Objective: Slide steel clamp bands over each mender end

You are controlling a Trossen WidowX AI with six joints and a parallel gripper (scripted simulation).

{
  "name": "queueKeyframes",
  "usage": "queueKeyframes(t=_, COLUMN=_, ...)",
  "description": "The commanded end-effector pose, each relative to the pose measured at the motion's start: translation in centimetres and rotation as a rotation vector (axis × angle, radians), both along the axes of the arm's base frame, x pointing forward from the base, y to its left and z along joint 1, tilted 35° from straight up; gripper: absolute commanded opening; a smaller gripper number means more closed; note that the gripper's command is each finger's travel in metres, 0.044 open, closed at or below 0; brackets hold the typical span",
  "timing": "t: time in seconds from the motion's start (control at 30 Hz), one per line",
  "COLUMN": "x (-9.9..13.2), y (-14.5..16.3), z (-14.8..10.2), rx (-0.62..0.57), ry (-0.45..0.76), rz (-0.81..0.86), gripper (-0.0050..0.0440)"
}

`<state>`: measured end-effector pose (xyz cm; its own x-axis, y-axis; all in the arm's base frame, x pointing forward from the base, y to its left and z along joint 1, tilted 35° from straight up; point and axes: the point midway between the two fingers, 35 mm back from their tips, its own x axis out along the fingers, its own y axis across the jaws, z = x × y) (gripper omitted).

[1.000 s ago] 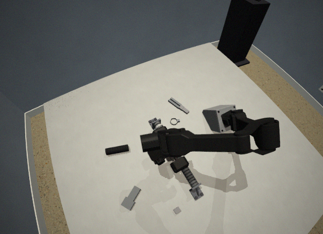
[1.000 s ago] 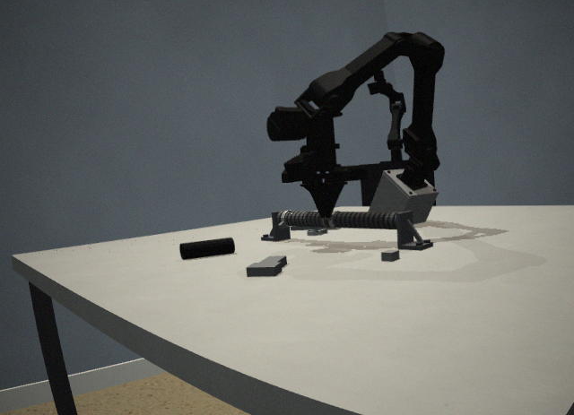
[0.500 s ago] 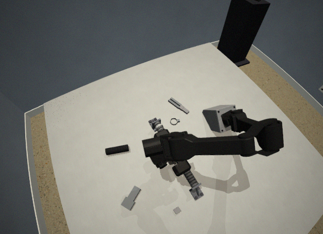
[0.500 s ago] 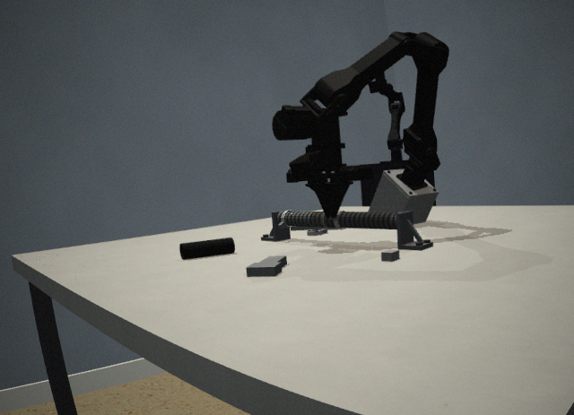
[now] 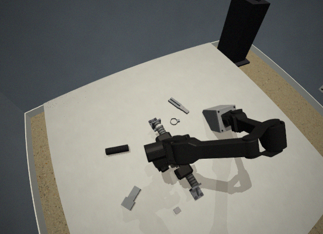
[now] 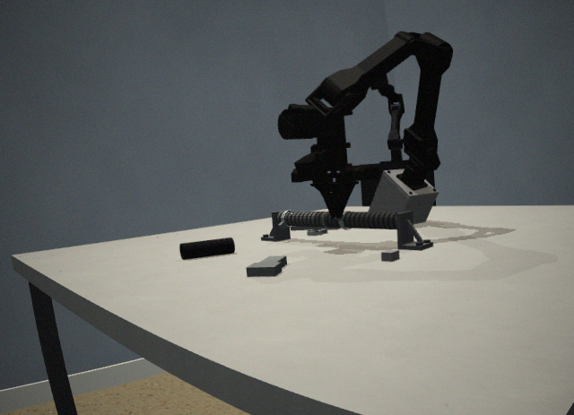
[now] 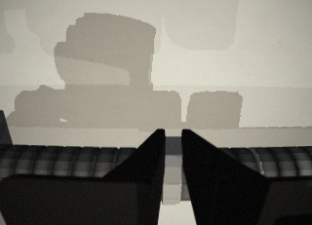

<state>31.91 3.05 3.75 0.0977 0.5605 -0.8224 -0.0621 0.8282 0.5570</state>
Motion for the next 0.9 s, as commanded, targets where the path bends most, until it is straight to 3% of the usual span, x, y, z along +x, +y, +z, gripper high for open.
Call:
queueKeyframes(t=0.0, x=-0.1, y=0.5, z=0.4, rx=0.006, ry=-0.003, rz=0.002, gripper=0.0)
queueKeyframes(t=0.87, x=-0.2, y=2.2, z=1.6, rx=0.006, ry=-0.003, rz=0.002, gripper=0.0)
